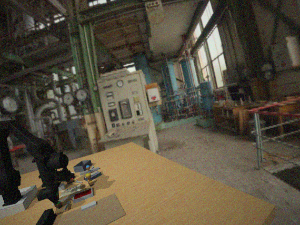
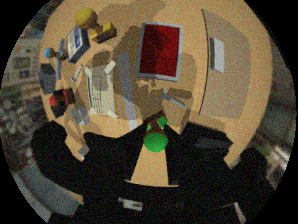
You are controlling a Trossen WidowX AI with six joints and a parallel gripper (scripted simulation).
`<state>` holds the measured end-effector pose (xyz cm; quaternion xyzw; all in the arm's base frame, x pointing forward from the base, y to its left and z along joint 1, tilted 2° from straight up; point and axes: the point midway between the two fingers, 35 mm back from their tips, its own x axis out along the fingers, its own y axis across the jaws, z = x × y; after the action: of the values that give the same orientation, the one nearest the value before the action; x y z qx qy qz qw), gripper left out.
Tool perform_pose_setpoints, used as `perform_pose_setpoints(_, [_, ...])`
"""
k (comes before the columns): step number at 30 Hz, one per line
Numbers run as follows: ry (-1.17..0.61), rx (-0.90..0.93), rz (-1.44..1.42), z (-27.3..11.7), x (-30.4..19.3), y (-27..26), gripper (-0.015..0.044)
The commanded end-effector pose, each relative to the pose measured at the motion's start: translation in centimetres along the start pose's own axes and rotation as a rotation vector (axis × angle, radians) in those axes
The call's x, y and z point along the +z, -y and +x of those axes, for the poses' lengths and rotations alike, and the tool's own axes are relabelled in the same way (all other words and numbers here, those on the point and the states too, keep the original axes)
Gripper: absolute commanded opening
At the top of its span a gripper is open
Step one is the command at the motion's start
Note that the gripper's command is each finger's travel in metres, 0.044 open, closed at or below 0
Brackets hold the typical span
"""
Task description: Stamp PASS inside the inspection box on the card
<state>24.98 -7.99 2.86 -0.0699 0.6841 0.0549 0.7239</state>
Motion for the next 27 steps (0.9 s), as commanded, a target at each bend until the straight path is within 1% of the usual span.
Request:
perform_pose_setpoints(1, [-0.001, 0.000, 0.000, -0.1, 0.0, 0.0, 0.0000])
perform_pose_setpoints(27, [-0.002, -0.004, 0.000, -1.4, 0.1, 0.0, 0.0000])
